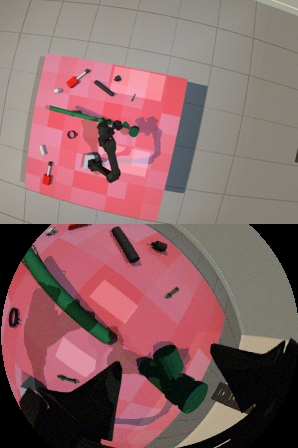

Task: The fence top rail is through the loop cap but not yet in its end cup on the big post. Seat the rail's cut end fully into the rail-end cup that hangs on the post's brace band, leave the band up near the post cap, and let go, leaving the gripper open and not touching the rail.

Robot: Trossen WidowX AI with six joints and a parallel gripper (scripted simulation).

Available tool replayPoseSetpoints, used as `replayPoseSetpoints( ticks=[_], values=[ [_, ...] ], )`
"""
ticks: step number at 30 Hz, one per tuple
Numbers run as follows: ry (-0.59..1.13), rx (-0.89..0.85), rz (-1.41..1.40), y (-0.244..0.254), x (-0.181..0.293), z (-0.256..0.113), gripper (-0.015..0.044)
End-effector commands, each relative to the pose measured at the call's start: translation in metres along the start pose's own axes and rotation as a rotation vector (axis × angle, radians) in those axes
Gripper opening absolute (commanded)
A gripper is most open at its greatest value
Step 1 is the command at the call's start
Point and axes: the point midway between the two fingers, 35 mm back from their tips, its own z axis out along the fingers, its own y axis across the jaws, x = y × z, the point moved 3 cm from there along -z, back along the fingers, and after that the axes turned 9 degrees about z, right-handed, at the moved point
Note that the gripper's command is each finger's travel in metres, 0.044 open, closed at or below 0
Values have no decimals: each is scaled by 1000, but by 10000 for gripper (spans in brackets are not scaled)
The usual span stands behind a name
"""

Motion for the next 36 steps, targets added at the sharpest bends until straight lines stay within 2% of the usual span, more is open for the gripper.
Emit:
replayPoseSetpoints(
  ticks=[1,8,14,36],
  values=[
    [47,26,-219,-21,26,8,440],
    [47,26,-219,-21,26,9,440],
    [47,27,-219,-10,32,30,440],
    [46,22,-216,-11,31,59,440]
  ],
)
